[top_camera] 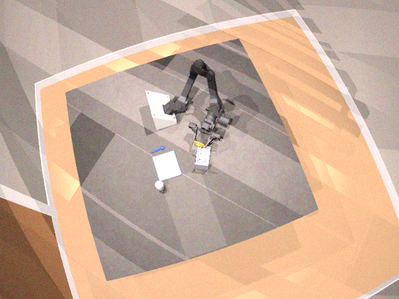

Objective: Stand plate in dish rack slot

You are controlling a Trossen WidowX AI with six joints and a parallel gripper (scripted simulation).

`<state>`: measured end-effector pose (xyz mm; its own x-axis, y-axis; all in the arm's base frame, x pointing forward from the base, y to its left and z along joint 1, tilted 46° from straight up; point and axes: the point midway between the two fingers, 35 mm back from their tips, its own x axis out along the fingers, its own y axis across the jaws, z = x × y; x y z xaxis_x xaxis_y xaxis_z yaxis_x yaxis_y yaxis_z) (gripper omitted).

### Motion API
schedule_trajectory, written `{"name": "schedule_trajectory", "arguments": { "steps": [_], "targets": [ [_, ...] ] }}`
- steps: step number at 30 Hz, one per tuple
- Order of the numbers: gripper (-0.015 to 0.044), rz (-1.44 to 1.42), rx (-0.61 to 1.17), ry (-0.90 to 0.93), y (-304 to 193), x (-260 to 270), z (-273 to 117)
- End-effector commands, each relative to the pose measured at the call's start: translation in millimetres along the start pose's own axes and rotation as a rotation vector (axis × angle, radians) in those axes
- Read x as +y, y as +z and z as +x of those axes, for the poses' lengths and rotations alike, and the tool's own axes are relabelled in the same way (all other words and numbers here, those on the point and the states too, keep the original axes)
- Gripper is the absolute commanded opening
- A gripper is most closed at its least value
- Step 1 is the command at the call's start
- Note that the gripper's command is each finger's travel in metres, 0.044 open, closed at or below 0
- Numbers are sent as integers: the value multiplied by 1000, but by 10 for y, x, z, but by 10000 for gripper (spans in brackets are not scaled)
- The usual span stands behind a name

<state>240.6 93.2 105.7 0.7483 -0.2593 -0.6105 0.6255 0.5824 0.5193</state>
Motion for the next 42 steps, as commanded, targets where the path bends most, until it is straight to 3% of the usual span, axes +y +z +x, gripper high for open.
{"name": "schedule_trajectory", "arguments": {
  "steps": [1,14,42],
  "targets": [
    [0,-5,-61,75,11,24,-70],
    [0,23,-219,280,15,52,-317],
    [0,38,-215,286,-237,147,-70]
  ]
}}
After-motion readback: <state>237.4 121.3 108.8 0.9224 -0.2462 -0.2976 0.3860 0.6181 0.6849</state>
